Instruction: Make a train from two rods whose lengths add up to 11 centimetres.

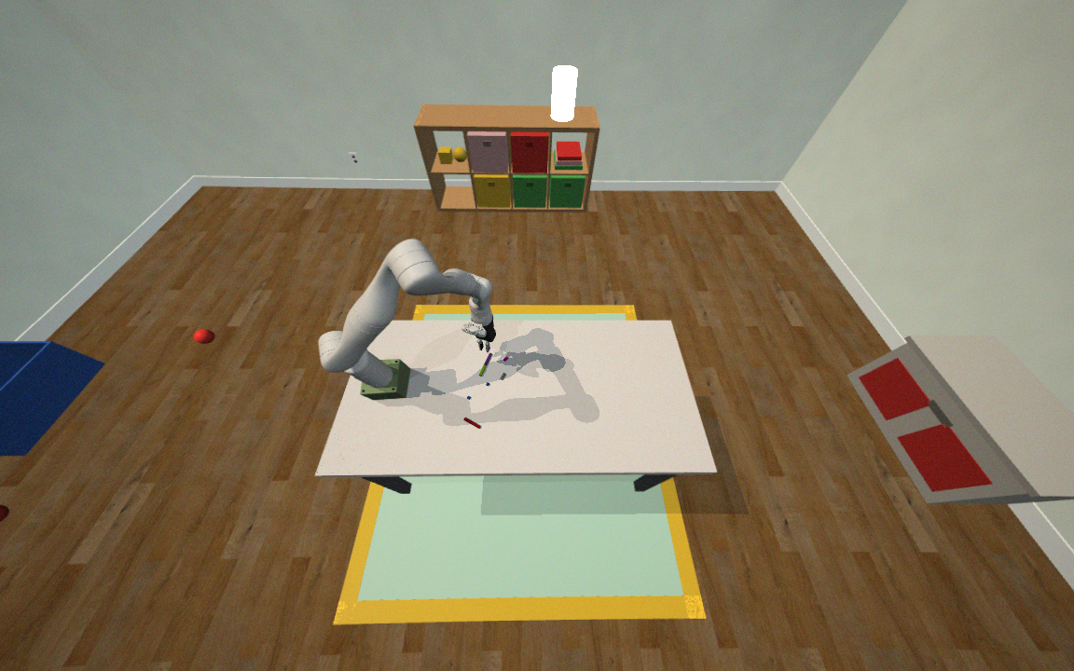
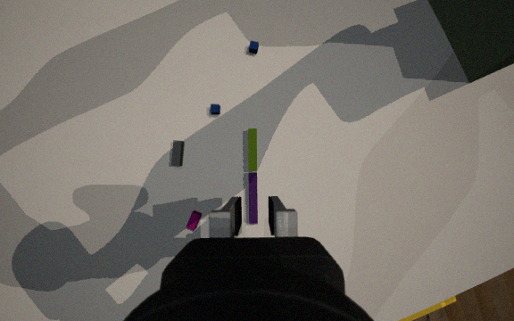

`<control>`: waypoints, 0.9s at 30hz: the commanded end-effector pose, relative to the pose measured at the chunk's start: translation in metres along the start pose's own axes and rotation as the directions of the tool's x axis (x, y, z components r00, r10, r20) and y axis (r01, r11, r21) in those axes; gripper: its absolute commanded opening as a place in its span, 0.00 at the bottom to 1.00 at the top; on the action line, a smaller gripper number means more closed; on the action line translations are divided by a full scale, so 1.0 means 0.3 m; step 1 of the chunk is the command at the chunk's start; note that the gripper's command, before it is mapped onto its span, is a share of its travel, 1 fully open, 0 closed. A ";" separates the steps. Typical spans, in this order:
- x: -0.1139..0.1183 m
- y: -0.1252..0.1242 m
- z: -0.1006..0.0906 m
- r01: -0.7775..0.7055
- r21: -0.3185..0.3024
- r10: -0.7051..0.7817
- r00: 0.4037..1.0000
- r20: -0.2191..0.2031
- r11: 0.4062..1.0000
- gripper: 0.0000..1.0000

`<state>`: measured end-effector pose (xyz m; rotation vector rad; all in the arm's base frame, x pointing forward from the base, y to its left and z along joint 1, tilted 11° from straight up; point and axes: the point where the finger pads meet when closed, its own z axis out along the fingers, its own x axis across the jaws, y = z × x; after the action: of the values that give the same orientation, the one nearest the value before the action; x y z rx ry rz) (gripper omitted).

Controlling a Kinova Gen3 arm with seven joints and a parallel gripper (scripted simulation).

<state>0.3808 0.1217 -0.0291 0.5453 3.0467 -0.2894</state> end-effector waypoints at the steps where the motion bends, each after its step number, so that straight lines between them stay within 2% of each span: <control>1: -0.010 0.003 -0.014 -0.003 -0.006 0.003 1.000 0.007 1.000 0.54; 2: -0.010 0.003 -0.014 -0.003 -0.006 0.003 1.000 0.007 1.000 1.00; 27: -0.010 0.003 -0.021 -0.003 -0.006 0.003 1.000 0.007 1.000 1.00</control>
<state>0.3832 0.1219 -0.0249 0.5483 3.0407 -0.2841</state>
